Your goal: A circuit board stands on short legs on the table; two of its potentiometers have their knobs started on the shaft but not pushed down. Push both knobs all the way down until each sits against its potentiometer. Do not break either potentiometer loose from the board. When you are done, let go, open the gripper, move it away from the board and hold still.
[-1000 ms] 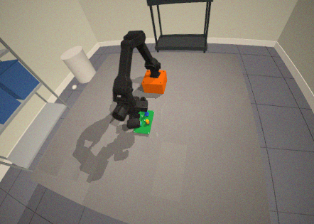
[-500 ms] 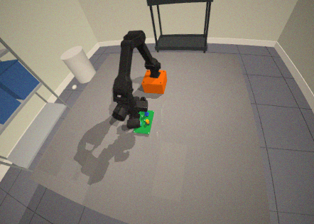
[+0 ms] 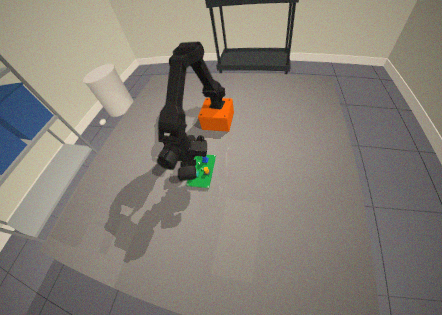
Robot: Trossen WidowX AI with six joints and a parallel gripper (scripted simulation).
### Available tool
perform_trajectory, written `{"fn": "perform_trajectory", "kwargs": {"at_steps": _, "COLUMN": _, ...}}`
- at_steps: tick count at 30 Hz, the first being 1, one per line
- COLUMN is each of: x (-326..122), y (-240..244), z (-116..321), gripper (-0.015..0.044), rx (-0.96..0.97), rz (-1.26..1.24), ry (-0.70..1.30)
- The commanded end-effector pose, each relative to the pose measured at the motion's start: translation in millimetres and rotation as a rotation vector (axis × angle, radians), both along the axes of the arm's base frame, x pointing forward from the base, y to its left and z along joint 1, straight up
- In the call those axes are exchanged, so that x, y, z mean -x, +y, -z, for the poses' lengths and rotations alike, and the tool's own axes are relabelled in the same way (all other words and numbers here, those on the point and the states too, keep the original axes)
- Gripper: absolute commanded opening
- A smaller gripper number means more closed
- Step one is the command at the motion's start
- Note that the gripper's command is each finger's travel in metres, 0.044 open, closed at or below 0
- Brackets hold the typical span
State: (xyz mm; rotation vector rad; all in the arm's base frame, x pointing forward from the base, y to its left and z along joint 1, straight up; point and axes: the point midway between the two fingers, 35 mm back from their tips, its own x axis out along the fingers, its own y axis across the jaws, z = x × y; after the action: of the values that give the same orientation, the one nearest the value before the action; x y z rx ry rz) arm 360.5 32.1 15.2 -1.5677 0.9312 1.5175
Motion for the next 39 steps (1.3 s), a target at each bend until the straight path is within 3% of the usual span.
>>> {"fn": "perform_trajectory", "kwargs": {"at_steps": 1, "x": -1.7, "y": 0.5, "z": 8.8, "gripper": 0.0000, "rx": -0.003, "rz": -0.003, "ry": 0.003}}
{"fn": "perform_trajectory", "kwargs": {"at_steps": 39, "x": -1.9, "y": 0.5, "z": 15.8, "gripper": 0.0000, "rx": -0.003, "rz": -0.003, "ry": 0.003}}
